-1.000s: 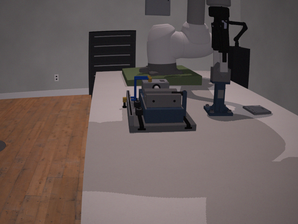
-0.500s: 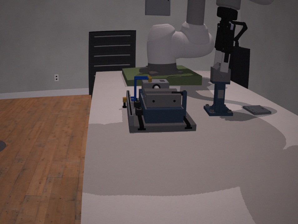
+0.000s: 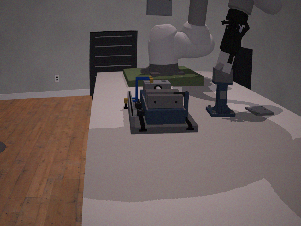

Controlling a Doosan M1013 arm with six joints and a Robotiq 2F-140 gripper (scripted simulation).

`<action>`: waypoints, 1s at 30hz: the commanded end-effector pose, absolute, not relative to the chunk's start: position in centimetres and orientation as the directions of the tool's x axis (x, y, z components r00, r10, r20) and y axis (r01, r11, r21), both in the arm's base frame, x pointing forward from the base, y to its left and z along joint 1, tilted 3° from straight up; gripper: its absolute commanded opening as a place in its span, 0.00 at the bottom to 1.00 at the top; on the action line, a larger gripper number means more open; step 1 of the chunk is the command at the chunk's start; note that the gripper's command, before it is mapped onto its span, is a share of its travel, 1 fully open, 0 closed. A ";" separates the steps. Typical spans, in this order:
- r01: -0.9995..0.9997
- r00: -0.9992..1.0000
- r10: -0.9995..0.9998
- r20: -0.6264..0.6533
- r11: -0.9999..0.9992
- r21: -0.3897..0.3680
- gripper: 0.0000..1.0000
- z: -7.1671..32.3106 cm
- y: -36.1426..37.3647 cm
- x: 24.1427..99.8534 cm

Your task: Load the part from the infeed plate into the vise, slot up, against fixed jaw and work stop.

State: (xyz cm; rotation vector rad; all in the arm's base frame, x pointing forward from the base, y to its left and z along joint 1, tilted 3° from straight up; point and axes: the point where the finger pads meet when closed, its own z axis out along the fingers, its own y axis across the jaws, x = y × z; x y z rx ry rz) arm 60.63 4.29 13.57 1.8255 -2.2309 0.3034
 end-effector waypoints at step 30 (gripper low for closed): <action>-0.980 -0.162 -0.784 0.599 0.197 -0.007 0.51 13.2 5.0 60.8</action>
